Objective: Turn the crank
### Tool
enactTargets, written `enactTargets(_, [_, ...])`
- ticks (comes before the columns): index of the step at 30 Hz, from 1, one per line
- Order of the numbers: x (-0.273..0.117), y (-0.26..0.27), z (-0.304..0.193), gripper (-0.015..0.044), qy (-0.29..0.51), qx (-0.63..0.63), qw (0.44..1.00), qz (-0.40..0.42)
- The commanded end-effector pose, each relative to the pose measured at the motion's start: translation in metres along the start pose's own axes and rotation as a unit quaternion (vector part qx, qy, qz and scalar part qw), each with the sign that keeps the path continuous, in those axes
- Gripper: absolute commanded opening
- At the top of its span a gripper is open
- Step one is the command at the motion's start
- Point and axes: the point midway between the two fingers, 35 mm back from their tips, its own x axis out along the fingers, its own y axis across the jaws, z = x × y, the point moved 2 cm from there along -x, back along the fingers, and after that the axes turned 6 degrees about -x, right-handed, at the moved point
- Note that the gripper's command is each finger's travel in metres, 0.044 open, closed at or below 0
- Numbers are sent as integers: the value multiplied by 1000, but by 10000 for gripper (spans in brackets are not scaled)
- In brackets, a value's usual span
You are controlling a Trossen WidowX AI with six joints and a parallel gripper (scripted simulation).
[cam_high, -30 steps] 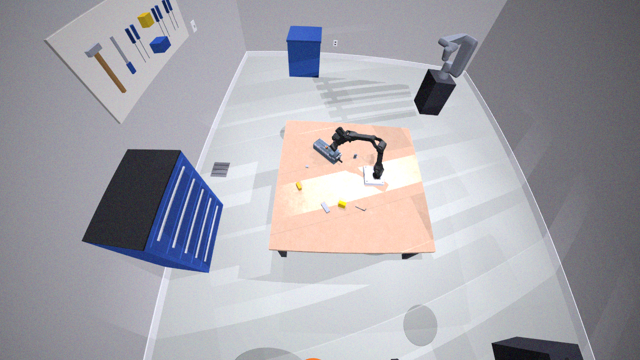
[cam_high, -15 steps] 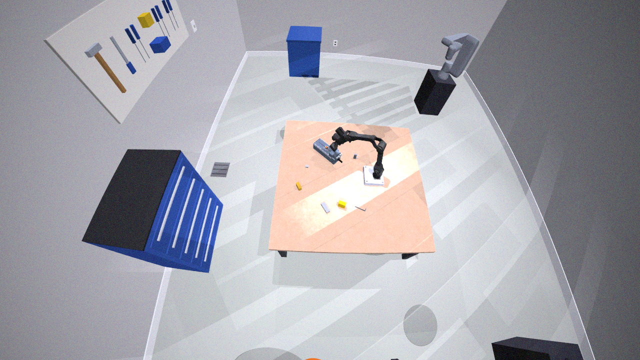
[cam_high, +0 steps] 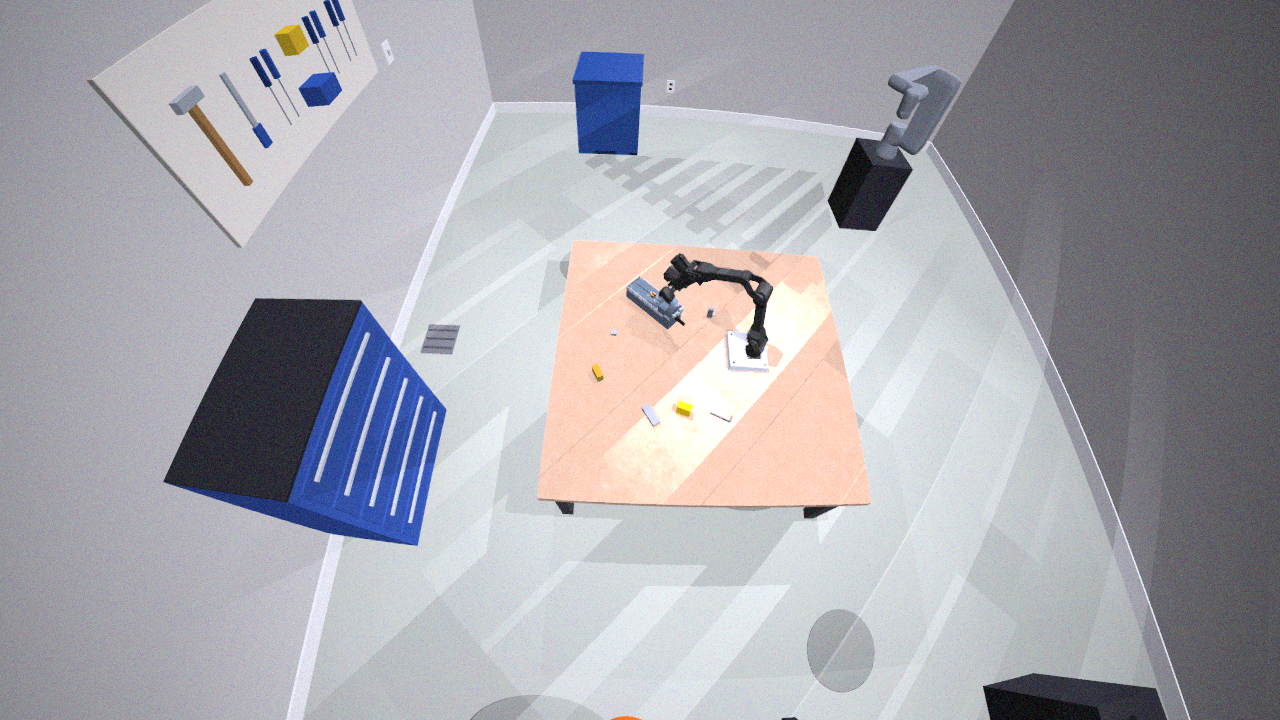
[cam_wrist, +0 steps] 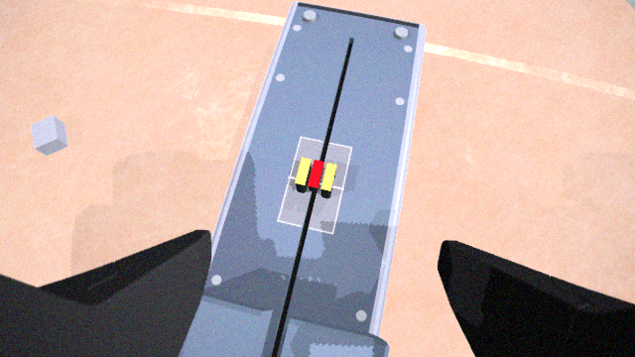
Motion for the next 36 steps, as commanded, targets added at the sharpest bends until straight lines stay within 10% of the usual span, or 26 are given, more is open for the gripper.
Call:
enactTargets(1, [0,0,0,282,0,0,1000,0])
enactTargets(12, [0,0,0,0,0,0,1000,0])
enactTargets(30, [0,0,0,0,0,0,1000,0])
enactTargets(36, [0,0,0,157,0,0,1000,0])
